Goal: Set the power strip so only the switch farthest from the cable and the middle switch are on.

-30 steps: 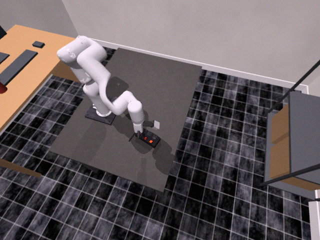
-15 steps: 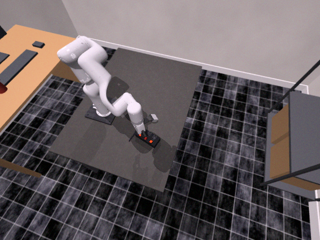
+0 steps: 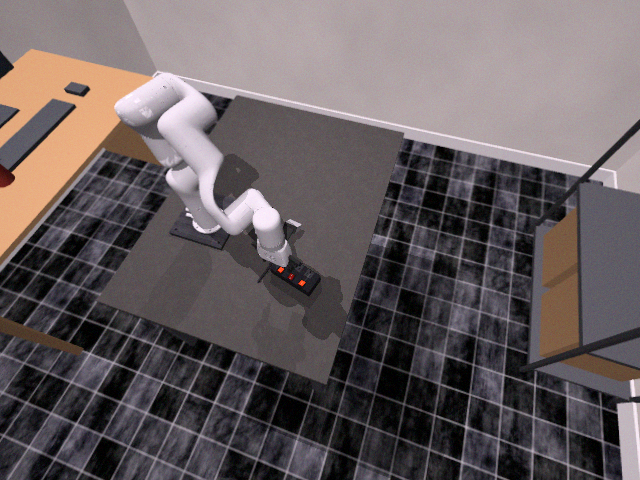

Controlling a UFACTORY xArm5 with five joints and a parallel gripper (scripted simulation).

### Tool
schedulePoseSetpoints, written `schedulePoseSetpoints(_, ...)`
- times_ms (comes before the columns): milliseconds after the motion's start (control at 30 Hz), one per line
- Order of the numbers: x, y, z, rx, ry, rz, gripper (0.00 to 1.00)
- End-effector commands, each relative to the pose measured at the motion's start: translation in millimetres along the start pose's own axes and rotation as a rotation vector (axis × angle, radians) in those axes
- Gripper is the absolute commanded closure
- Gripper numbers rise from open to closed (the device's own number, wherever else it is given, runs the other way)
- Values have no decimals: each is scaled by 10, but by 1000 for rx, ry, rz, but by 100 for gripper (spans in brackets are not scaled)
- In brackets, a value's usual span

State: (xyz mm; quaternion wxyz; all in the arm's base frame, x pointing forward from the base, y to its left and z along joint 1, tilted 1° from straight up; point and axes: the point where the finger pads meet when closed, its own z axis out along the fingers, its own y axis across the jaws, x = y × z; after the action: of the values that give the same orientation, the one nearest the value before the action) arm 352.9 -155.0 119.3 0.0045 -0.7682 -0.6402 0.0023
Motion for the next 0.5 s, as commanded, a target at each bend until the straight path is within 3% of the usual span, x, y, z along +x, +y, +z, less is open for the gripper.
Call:
schedulePoseSetpoints(0,3,-36,71,-6,-4,-279,0)
schedulePoseSetpoints(200,7,-65,117,-5,-5,-519,0)
schedulePoseSetpoints(267,7,-65,117,-5,-5,-519,0)
schedulePoseSetpoints(300,7,-68,122,-5,-5,-638,0)
schedulePoseSetpoints(467,8,-76,134,-6,-6,-822,0)
